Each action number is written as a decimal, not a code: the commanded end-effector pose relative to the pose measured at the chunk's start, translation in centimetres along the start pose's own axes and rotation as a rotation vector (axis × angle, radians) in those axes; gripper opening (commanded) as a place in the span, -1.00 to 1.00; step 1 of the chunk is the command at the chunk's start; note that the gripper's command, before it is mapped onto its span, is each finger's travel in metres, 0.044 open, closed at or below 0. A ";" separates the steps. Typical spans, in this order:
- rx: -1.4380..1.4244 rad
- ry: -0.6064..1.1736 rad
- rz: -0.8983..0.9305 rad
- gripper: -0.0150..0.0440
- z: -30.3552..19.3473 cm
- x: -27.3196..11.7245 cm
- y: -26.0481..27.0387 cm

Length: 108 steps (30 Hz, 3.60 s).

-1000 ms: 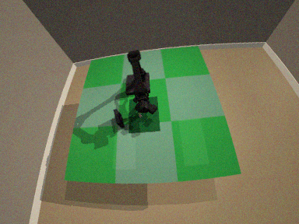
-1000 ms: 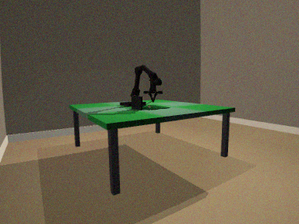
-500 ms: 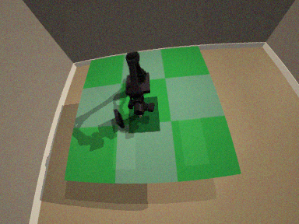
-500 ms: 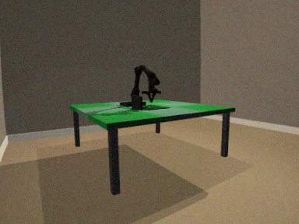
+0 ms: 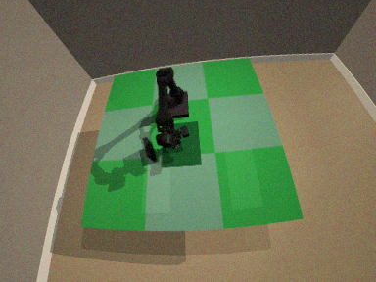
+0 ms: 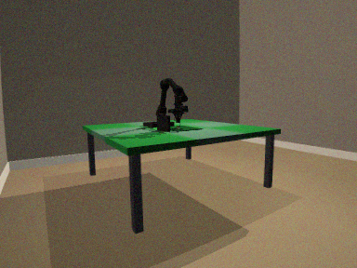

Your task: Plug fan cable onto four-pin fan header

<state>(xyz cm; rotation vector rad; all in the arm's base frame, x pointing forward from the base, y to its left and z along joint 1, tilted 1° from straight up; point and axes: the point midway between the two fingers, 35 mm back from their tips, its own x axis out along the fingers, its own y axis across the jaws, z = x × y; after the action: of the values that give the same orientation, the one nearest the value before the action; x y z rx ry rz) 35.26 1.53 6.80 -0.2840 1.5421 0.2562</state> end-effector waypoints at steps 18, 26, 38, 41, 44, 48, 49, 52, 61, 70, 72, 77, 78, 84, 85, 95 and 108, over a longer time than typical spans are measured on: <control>-0.063 -0.004 -0.002 -0.49 0.9 -0.3 -0.4; -0.062 -0.004 -0.002 -0.49 0.9 0.0 -0.4; -0.059 -0.004 -0.002 -0.49 1.0 1.9 -0.4; -0.059 -0.004 -0.002 -0.49 1.0 1.9 -0.4; -0.056 -0.004 -0.002 -0.49 0.9 1.9 -0.3; -0.056 -0.004 -0.002 -0.49 0.9 1.9 -0.3; -0.056 -0.004 -0.002 -0.49 0.9 1.9 -0.3; -0.056 -0.004 -0.002 -0.49 0.9 1.9 -0.3; -0.054 -0.004 -0.002 -0.49 0.9 2.1 -0.3; -0.052 -0.004 -0.002 -0.49 0.9 2.4 -0.3; -0.052 -0.004 -0.002 -0.49 0.9 2.4 -0.3; -0.052 -0.004 -0.002 -0.49 0.8 2.5 -0.3; -0.052 -0.004 -0.002 -0.49 0.8 2.6 -0.3; -0.052 -0.004 -0.002 -0.49 0.8 2.6 -0.3; -0.052 -0.004 -0.002 -0.49 0.8 2.6 -0.3; -0.054 -0.004 -0.002 -0.49 0.8 3.2 -0.4; -0.054 -0.004 -0.002 -0.49 0.8 4.1 -0.4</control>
<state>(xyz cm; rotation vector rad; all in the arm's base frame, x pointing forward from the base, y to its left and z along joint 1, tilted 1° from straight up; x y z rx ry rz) 36.20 1.42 3.10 -0.3295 1.5330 0.2984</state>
